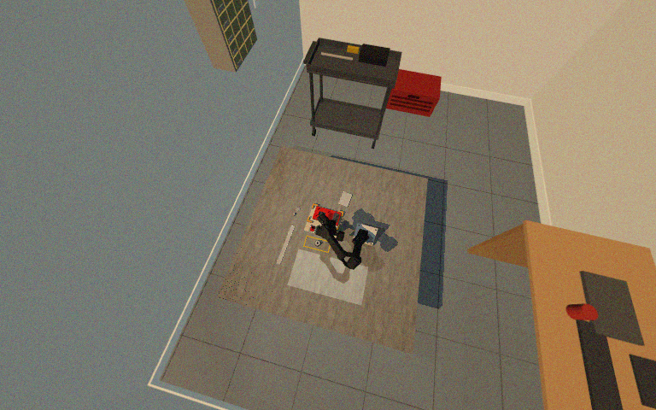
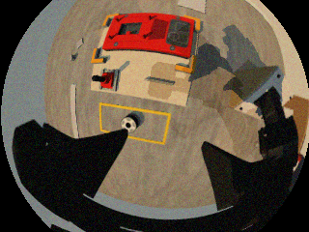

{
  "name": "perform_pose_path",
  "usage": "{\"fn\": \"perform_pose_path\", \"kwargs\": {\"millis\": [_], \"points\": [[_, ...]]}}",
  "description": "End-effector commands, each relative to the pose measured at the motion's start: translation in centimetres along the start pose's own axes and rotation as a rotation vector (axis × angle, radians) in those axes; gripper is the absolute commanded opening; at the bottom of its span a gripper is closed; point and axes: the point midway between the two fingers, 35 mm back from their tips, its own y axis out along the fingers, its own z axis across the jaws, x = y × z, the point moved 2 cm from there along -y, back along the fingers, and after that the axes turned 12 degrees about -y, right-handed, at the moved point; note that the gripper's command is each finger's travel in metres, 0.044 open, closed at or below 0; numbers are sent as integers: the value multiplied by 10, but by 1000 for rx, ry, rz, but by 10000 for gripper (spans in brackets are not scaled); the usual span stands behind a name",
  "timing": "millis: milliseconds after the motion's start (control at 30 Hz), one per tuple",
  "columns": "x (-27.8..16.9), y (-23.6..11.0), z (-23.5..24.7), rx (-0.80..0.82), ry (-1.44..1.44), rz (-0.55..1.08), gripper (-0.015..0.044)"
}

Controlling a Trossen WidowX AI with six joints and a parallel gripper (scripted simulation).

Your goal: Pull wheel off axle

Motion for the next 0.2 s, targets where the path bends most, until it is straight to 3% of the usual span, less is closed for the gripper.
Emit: {"fn": "perform_pose_path", "kwargs": {"millis": [0, 167], "points": [[0, 0, -1, -3, -4, -1, 440], [0, 0, -1, -3, -4, -1, 440]]}}
